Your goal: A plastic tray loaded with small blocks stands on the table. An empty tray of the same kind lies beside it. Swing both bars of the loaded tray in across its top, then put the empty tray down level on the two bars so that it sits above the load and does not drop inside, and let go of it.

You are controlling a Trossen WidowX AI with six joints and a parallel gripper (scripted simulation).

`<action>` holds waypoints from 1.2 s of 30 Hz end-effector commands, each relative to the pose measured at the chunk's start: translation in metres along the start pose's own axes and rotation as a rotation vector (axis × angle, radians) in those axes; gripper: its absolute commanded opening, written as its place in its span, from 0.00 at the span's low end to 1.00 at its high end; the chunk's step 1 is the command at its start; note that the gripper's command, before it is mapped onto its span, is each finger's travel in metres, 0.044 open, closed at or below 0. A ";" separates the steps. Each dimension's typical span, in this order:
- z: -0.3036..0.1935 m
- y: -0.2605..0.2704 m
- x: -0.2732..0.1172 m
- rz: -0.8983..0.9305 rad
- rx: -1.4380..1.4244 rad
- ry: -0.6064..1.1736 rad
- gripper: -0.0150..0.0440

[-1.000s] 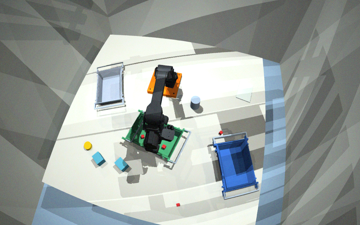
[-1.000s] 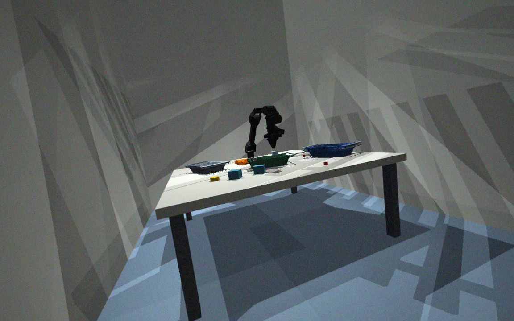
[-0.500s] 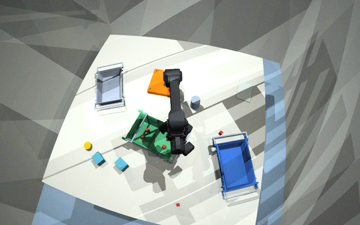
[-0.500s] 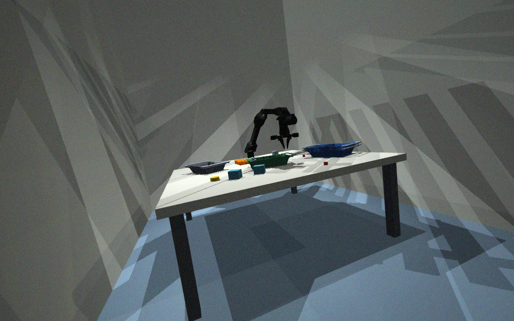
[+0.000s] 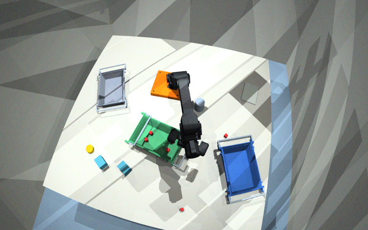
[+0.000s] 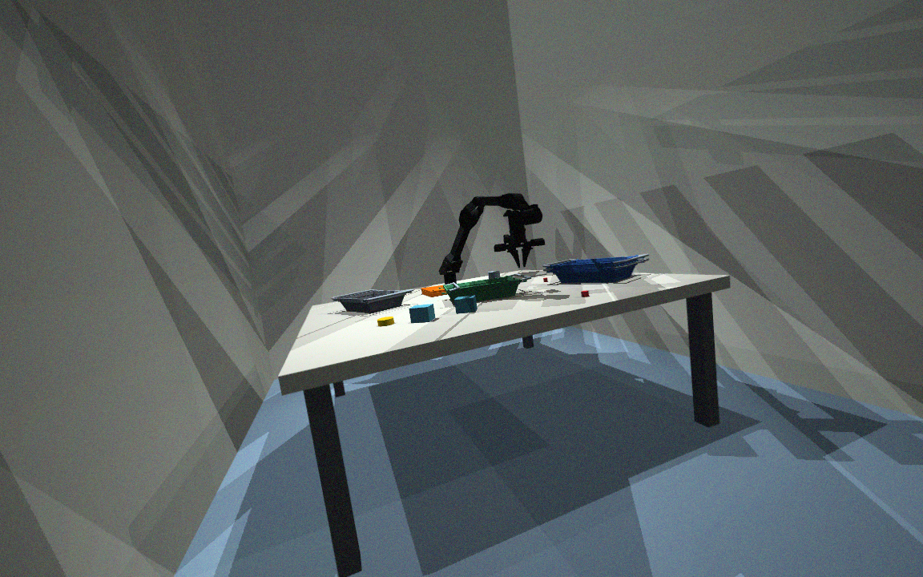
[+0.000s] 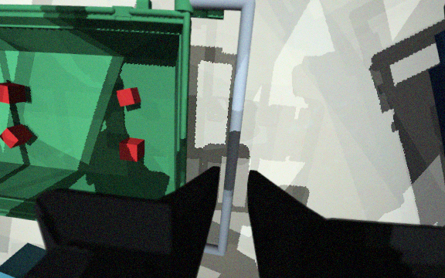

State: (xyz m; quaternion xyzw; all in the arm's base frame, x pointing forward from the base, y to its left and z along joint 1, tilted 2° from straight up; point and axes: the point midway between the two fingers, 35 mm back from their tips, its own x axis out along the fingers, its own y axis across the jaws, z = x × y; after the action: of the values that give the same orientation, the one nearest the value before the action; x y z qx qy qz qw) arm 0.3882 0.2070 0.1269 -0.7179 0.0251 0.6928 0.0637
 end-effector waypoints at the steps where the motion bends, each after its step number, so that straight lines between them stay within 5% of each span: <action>1: -0.001 0.000 0.009 0.004 -0.009 0.001 0.39; 18: 0.000 0.000 0.058 0.004 -0.009 0.001 0.39; 36: 0.000 0.034 0.024 0.006 -0.009 0.001 0.39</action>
State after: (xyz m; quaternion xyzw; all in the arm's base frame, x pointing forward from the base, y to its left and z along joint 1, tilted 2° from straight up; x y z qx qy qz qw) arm 0.3850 0.1920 0.1019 -0.7208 0.0138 0.6903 0.0601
